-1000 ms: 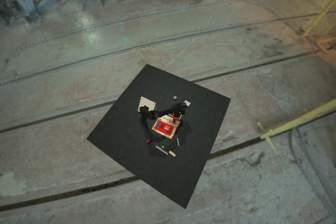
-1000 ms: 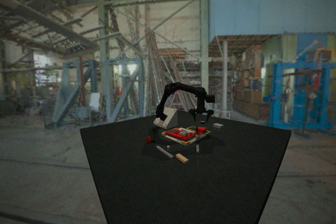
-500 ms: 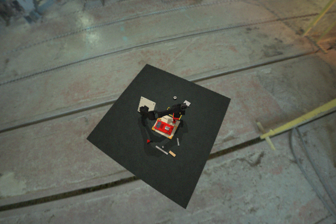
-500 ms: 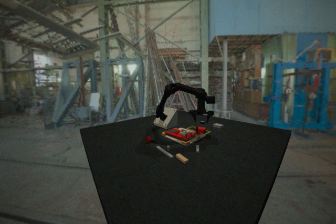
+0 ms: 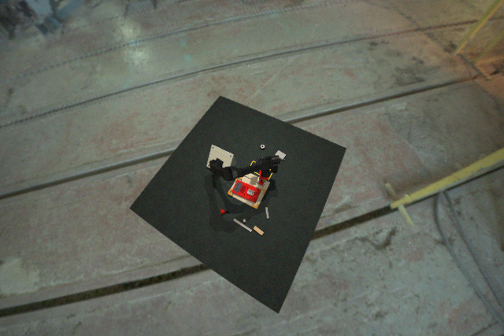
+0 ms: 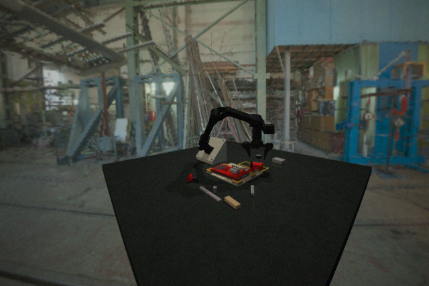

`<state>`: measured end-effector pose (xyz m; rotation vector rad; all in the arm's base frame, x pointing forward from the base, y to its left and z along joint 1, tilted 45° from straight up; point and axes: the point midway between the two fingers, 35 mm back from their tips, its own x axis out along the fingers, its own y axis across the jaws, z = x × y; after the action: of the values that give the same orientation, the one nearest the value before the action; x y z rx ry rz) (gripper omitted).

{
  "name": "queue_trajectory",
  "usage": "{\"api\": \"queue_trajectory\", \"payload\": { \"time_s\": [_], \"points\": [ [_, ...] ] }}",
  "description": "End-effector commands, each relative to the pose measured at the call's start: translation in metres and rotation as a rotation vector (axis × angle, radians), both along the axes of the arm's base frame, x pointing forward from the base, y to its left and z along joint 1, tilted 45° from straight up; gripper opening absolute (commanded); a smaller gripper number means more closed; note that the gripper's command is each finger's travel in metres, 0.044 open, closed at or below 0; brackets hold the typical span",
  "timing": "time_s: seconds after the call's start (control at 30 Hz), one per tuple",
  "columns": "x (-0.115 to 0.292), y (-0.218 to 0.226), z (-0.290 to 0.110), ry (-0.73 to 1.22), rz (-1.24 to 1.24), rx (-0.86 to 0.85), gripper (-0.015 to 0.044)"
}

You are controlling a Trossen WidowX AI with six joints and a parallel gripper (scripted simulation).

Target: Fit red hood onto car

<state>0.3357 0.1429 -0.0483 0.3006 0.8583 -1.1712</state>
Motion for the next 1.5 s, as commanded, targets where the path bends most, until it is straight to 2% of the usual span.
{"api": "queue_trajectory", "payload": {
  "time_s": [0.0, 1.47],
  "points": [
    [-0.002, -0.004, -0.003, 0.007, 0.003, -0.009, 0.044],
    [0.001, -0.023, -0.023, 0.006, 0.003, -0.011, 0.044]
  ]
}}
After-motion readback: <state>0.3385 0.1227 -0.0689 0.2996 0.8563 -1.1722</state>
